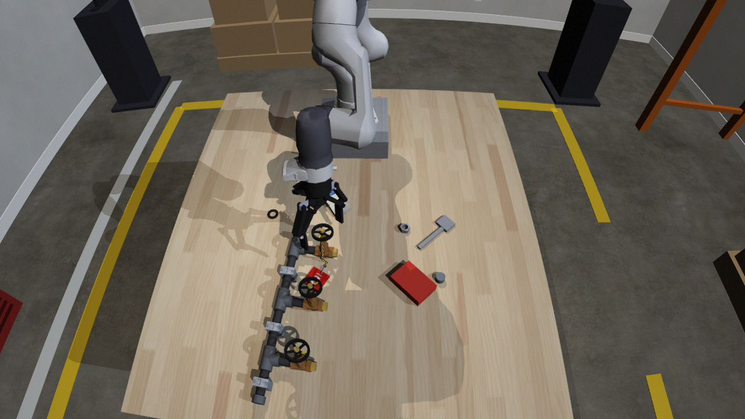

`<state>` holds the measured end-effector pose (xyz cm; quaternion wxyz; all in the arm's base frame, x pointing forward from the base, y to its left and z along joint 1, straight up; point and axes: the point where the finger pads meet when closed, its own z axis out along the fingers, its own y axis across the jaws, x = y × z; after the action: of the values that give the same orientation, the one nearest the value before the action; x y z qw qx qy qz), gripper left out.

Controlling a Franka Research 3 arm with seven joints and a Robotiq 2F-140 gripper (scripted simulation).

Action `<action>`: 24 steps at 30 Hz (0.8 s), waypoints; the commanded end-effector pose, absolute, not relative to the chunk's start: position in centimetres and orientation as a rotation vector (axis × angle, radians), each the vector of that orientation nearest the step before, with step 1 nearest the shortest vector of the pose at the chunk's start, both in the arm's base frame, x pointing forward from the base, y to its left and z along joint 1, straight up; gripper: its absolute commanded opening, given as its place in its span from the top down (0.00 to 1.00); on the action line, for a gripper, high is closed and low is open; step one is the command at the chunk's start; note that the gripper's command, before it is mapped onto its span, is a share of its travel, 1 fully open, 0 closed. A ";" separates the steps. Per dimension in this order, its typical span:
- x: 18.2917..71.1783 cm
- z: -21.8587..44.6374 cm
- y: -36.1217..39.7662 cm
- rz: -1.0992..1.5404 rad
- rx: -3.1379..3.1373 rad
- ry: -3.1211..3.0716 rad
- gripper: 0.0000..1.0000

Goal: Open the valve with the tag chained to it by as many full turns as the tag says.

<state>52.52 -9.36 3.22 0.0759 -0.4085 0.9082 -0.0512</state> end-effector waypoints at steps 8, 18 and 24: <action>52.4 4.3 -9.3 -0.149 -1.205 2.732 0.00; 52.1 6.7 -9.2 -0.147 -1.205 2.730 0.00; 51.9 7.5 -9.2 -0.147 -1.205 2.730 0.00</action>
<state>52.48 -9.30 7.58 0.0839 -0.4113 0.9061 -0.0530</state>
